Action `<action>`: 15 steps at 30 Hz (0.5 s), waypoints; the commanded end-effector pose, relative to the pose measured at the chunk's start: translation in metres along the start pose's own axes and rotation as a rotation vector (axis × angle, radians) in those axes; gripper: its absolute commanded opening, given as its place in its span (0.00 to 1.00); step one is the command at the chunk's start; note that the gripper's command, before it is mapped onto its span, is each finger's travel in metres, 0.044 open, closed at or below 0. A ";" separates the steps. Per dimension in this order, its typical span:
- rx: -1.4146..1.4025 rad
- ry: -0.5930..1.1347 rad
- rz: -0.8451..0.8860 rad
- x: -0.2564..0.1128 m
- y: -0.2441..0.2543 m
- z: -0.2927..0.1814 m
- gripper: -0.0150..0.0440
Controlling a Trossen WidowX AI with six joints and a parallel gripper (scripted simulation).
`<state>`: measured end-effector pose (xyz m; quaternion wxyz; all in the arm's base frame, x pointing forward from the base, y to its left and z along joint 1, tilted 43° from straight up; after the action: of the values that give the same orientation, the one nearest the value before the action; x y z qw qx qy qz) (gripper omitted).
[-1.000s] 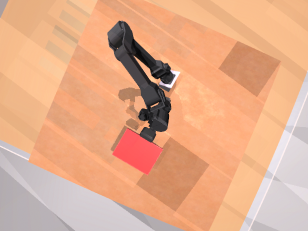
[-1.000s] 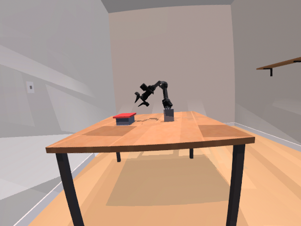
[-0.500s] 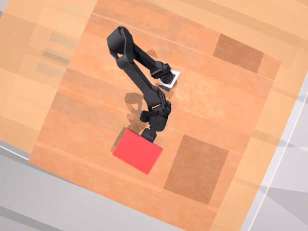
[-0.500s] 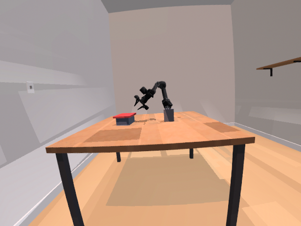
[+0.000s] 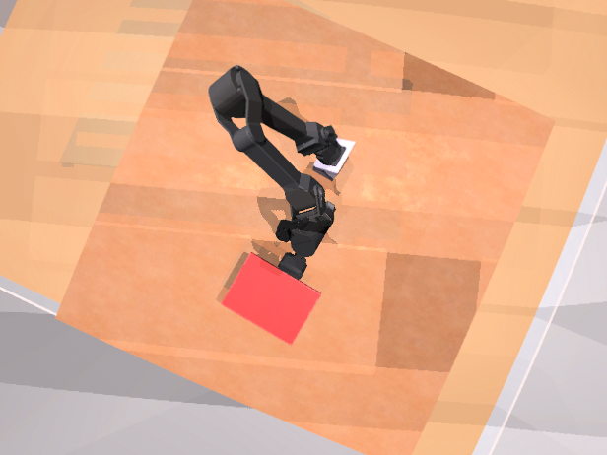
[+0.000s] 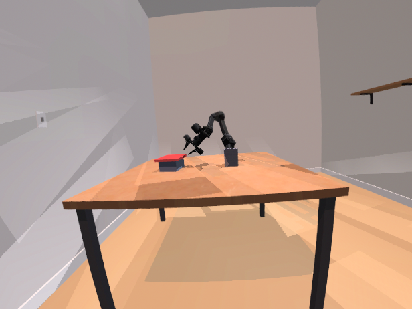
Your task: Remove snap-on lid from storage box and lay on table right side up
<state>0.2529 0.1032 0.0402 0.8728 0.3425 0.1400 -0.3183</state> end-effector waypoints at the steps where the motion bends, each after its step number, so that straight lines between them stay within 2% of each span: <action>1: -0.004 0.005 0.001 0.006 0.001 -0.001 0.65; 15: -0.004 0.006 0.000 0.029 0.002 -0.001 0.65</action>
<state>0.2711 0.0931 0.0292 0.8721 0.3426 0.1416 -0.3194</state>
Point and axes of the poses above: the point midway between the two fingers, 35 mm back from their tips, its own x axis out along the fingers, its own y axis across the jaws, z = x × y, the point moved 8 cm from there along -x, back along the fingers, and after that the axes turned 6 degrees about -x, right-handed, at the moved point
